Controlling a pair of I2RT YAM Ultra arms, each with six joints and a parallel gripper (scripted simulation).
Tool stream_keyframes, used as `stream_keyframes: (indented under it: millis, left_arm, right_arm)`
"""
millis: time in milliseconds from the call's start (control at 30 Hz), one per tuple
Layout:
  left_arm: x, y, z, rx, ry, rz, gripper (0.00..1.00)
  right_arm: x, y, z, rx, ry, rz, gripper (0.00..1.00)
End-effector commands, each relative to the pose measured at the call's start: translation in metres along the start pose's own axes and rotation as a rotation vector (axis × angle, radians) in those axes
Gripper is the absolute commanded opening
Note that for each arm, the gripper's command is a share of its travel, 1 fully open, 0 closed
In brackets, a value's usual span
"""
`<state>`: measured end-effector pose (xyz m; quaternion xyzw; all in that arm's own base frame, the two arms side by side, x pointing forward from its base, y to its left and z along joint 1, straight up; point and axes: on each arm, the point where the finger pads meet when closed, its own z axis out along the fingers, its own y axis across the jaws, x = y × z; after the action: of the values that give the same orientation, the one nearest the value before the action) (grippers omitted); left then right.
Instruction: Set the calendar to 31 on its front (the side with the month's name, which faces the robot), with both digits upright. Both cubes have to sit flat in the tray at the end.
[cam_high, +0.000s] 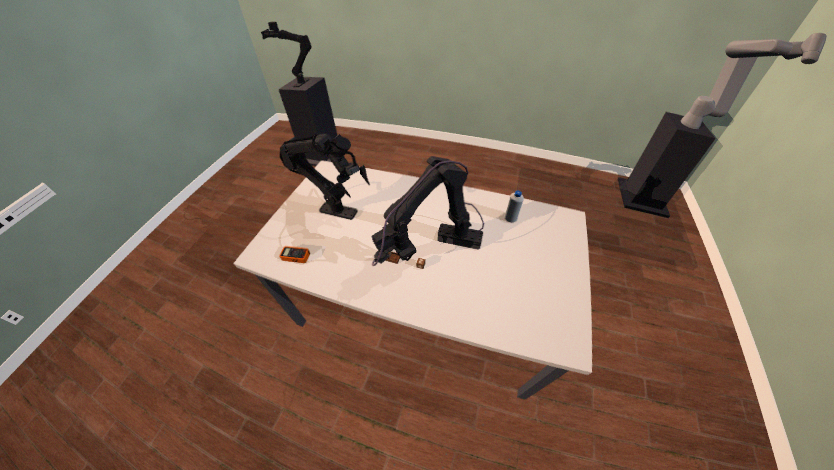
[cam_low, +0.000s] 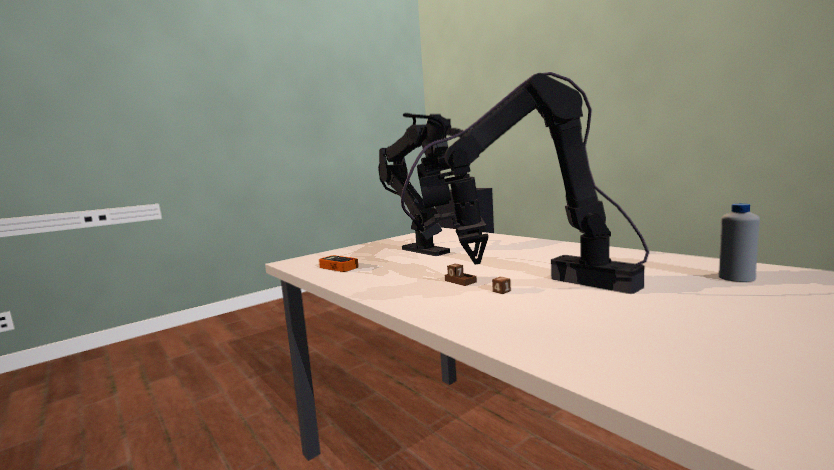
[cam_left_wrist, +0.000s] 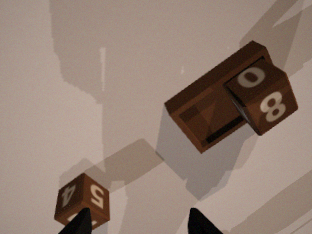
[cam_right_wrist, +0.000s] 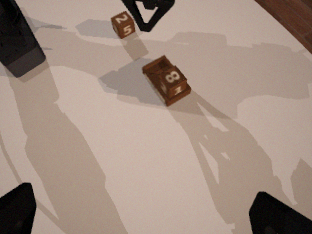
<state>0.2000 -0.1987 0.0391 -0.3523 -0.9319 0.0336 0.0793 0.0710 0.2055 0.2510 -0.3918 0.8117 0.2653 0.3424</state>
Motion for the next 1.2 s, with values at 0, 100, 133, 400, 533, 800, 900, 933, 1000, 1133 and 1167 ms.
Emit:
stream_keyframes:
  millis: [0,100,133,400,533,800,900,933,1000,1133,1167]
  left_arm:
    - [-0.021,0.000,-0.007,-0.045,-0.065,0.167,0.55]
    - [-0.030,-0.014,-0.004,-0.082,-0.077,0.338,0.55]
    - [-0.033,-0.020,-0.003,-0.094,-0.080,0.399,0.55]
    - [-0.050,-0.056,0.005,-0.164,-0.099,0.760,0.55]
    - [-0.054,-0.070,0.009,-0.177,-0.098,0.847,0.55]
    - [-0.051,-0.084,0.015,-0.169,-0.080,0.893,0.55]
    - [-0.052,-0.084,0.014,-0.170,-0.084,0.890,0.55]
    - [-0.052,-0.084,0.014,-0.170,-0.084,0.890,0.55]
    - [-0.049,-0.082,0.015,-0.169,-0.078,0.888,0.55]
    - [-0.057,-0.084,0.016,-0.171,-0.093,0.897,0.55]
    - [-0.058,-0.084,0.017,-0.171,-0.093,0.897,0.55]
  right_arm:
    - [-0.006,-0.005,-0.006,0.057,-0.008,0.033,1.00]
    - [-0.007,-0.005,-0.009,0.078,-0.002,0.035,1.00]
    - [-0.007,-0.004,-0.010,0.083,0.000,0.034,1.00]
    - [-0.009,-0.003,-0.015,0.109,0.002,0.031,1.00]
    - [-0.011,0.003,-0.015,0.084,-0.002,0.023,1.00]
    - [-0.012,0.004,-0.015,0.081,-0.002,0.022,1.00]
    - [-0.012,0.004,-0.015,0.081,-0.002,0.022,1.00]
    - [-0.012,0.004,-0.015,0.081,-0.002,0.022,1.00]
    - [-0.012,0.004,-0.015,0.081,-0.002,0.022,1.00]
    - [-0.012,0.004,-0.015,0.081,-0.002,0.022,1.00]
    - [-0.012,0.004,-0.015,0.081,-0.002,0.022,1.00]
